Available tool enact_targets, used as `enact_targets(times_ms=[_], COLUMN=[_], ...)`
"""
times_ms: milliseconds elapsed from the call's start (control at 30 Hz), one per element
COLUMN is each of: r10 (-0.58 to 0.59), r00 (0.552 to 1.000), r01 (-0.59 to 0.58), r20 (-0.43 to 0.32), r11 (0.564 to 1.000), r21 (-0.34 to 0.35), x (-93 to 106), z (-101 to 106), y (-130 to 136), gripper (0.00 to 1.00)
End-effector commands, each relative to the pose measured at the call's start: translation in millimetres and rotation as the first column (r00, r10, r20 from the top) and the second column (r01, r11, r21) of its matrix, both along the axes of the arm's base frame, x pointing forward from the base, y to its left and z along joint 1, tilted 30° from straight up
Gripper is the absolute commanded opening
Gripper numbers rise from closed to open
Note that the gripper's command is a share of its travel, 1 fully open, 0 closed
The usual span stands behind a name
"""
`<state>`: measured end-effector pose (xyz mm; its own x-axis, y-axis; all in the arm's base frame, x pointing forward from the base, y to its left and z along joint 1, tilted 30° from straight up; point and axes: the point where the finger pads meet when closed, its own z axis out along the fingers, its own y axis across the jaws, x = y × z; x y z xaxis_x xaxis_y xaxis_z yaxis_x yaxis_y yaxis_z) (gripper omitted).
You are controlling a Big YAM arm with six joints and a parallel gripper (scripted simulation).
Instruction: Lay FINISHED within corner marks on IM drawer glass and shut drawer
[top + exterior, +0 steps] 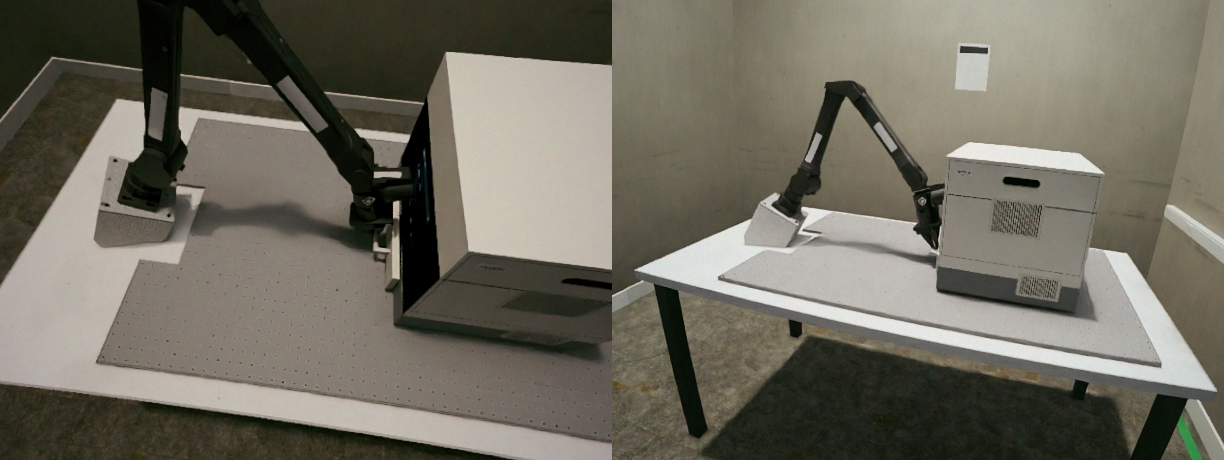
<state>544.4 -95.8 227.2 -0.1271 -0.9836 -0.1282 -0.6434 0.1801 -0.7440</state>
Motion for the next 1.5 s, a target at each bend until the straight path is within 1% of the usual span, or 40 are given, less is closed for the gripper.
enact_targets(times_ms=[0,1400,1467], r10=[-0.002,-0.002,-0.002], r00=[0.999,0.999,1.0], r01=[0.003,0.003,0.002], r20=[0.04,0.04,0.025], r11=[1.0,1.0,1.0], r21=[-0.008,-0.008,-0.004], x=[19.5,19.5,19.4], z=[20.6,20.6,18.9], y=[-1.2,-1.2,-0.8], gripper=[0.07,0.07,0.07])
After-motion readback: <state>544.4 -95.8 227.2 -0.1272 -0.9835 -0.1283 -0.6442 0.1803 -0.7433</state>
